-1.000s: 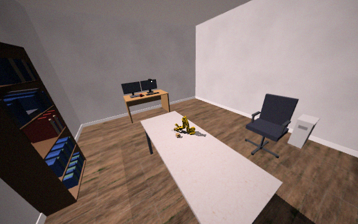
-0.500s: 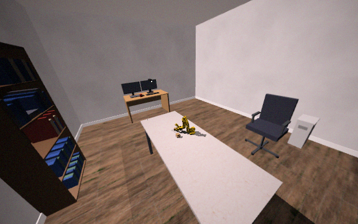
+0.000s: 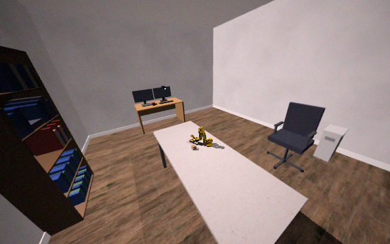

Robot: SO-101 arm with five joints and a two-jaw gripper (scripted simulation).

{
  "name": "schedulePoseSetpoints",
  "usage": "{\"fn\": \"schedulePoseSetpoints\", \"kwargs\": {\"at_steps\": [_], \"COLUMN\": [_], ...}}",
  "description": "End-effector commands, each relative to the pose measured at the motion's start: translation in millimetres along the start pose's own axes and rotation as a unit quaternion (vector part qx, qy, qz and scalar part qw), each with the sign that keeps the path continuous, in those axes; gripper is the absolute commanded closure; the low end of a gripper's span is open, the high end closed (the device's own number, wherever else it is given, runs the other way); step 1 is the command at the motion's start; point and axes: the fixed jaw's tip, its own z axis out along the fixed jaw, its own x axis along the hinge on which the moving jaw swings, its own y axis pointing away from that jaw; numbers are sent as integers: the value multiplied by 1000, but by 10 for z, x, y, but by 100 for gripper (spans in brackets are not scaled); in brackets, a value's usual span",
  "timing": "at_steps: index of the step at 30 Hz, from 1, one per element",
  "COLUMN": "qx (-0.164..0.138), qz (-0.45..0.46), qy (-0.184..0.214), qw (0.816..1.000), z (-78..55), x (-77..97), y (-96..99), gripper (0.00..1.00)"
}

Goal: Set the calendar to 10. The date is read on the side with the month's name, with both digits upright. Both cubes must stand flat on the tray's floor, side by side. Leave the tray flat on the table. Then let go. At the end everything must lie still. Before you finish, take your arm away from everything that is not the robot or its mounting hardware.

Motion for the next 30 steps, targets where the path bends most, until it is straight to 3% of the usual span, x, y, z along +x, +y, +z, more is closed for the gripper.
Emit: {"fn": "schedulePoseSetpoints", "kwargs": {"at_steps": [1,15,30], "qx": [3,3,3], "qz": [-4,-4,-4], "qy": [-20,-20,-20], "qw": [1000,1000,1000], "z": [24,24,22], "x": [-75,-75,-143], "y": [-14,-14,-13], "gripper": [75,65,64]}}
